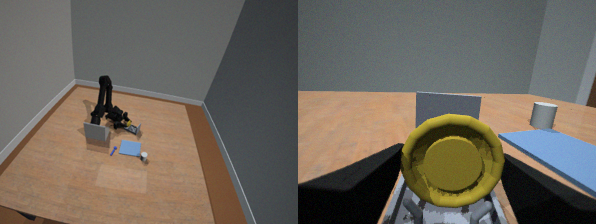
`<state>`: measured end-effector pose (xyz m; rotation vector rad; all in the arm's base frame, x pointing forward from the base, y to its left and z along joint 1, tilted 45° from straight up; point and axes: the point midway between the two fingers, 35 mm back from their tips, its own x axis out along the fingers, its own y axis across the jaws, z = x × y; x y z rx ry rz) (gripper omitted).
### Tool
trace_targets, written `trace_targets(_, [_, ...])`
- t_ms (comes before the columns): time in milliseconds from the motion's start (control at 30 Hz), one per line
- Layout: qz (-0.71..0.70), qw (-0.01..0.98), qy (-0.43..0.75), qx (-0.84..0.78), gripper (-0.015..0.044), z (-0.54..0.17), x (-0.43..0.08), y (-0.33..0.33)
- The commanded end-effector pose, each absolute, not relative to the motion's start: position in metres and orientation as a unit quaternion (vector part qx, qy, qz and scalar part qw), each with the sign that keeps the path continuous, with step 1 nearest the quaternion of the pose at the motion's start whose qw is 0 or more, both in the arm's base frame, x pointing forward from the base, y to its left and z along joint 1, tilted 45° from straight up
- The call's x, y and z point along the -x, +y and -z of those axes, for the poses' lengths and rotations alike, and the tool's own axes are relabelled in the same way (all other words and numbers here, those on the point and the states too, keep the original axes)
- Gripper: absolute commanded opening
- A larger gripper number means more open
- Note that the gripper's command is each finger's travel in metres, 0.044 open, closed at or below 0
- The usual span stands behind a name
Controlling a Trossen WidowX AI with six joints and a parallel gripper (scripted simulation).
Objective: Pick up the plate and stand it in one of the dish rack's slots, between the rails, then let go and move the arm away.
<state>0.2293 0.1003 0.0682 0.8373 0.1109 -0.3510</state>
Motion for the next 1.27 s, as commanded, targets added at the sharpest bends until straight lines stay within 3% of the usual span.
trace_targets(0, [0.169,0.897,0.054,-0.404,0.0289,-0.068,-0.229,0.100])
trace_targets(167, [0.169,0.897,0.054,-0.404,0.0400,-0.068,-0.229,0.100])
trace_targets(433, [0.172,0.897,0.057,-0.404,0.0400,-0.075,-0.232,0.096])
trace_targets(967, [0.171,0.905,0.057,-0.386,0.0400,-0.150,-0.236,0.024])
trace_targets(1233, [0.180,0.916,0.079,-0.350,0.0400,-0.148,-0.241,0.017])
